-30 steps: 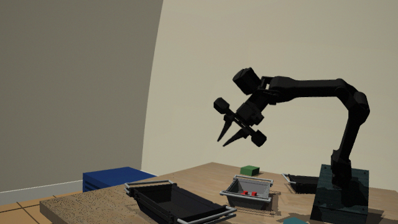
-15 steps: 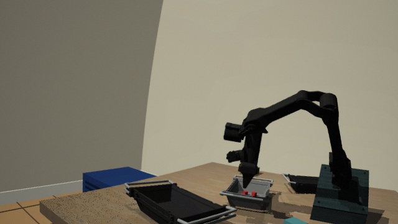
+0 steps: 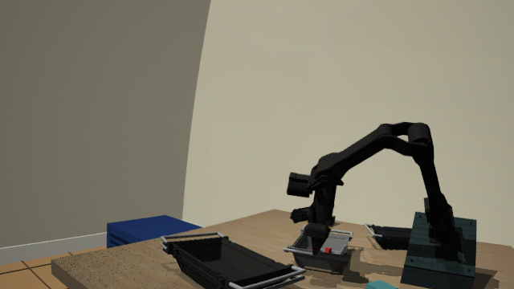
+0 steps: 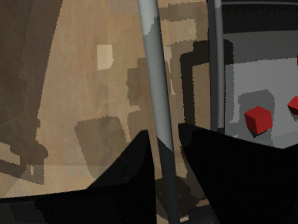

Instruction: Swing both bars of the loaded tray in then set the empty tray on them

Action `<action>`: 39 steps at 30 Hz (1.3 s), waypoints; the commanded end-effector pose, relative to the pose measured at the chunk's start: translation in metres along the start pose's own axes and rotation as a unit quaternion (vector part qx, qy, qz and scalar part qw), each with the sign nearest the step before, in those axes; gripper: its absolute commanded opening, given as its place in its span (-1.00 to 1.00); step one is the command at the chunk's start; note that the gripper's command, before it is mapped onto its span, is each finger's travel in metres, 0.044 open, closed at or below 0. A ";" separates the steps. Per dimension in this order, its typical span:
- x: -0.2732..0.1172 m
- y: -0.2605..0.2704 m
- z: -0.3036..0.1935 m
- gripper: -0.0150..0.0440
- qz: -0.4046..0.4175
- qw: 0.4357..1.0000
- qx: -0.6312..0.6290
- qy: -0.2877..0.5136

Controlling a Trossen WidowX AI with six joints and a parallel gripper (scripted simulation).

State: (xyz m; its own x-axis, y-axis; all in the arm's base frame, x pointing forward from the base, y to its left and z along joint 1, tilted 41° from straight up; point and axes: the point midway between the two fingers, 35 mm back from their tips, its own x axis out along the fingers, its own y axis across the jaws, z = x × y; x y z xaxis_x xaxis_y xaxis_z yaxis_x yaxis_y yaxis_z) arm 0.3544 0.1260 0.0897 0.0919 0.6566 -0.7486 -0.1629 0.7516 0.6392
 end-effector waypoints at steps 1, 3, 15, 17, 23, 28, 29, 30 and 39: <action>0.019 -0.001 -0.003 -0.20 -0.001 1.000 0.004 0.004; 0.026 -0.001 -0.004 -0.20 -0.001 1.000 0.004 0.004; -0.003 -0.020 -0.004 -0.20 -0.002 1.000 0.004 0.005; -0.006 -0.026 -0.004 -0.20 -0.002 1.000 0.004 0.005; -0.008 -0.042 -0.004 -0.20 -0.003 1.000 0.004 0.005; 0.000 -0.065 -0.004 -0.20 -0.003 1.000 0.004 0.005; 0.003 -0.068 -0.004 -0.20 -0.003 1.000 0.004 0.005; 0.006 -0.071 -0.004 -0.20 -0.003 1.000 0.004 0.005; -0.018 -0.074 -0.002 -0.20 -0.004 1.000 0.004 0.005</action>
State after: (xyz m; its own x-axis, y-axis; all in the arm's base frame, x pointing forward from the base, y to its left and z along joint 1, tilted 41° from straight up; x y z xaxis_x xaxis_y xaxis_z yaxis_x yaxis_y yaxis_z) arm 0.3603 0.0662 0.0428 0.0703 0.6471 -0.7592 -0.1424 0.7598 0.6344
